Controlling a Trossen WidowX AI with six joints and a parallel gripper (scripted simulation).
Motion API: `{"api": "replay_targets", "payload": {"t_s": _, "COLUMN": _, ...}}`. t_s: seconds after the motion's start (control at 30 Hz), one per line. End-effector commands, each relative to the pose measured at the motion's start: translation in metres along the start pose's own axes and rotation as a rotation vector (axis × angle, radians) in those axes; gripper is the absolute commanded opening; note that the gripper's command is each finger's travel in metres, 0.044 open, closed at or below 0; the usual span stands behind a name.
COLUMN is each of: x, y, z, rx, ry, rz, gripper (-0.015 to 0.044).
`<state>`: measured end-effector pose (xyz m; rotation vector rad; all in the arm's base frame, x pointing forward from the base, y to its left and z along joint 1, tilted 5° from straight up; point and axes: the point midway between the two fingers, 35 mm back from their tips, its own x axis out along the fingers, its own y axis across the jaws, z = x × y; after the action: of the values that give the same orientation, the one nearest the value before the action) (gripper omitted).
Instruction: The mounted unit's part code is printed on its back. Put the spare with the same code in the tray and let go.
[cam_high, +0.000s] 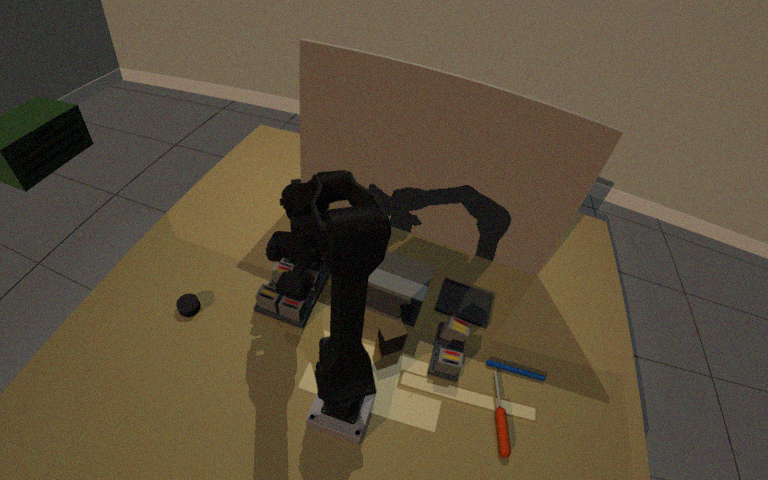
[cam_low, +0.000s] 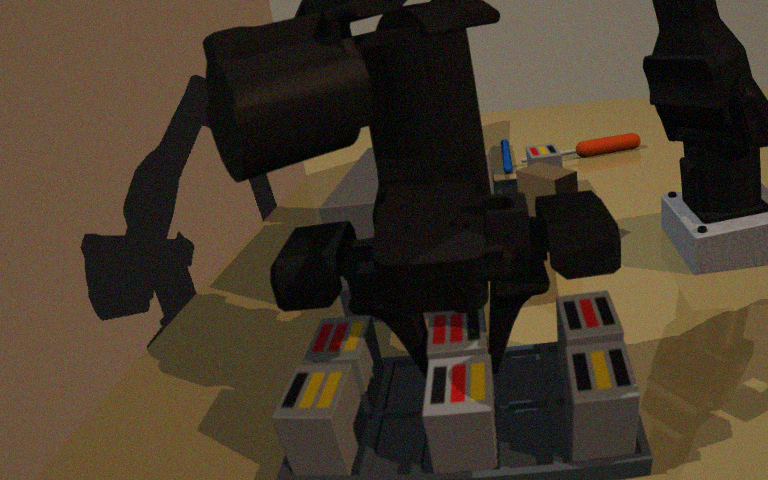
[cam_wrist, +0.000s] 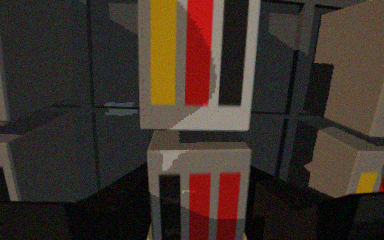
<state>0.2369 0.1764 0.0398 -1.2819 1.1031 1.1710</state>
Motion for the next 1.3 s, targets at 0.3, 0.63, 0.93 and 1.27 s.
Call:
{"api": "replay_targets", "payload": {"t_s": 0.3, "x": 0.000, "y": 0.000, "z": 0.000, "rx": 0.000, "ry": 0.000, "rz": 0.000, "gripper": 0.0000}}
{"api": "replay_targets", "payload": {"t_s": 0.63, "x": -0.016, "y": -0.002, "z": 0.001, "rx": -0.001, "ry": 0.000, "rz": 0.000, "gripper": 0.0000}}
{"api": "replay_targets", "payload": {"t_s": 0.93, "x": -0.075, "y": -0.001, "z": 0.000, "rx": -0.004, "ry": 0.003, "rz": 0.000, "gripper": 0.0000}}
{"api": "replay_targets", "payload": {"t_s": 1.27, "x": -0.079, "y": 0.000, "z": 0.000, "rx": -0.004, "ry": 0.004, "rz": 0.000, "gripper": 0.0000}}
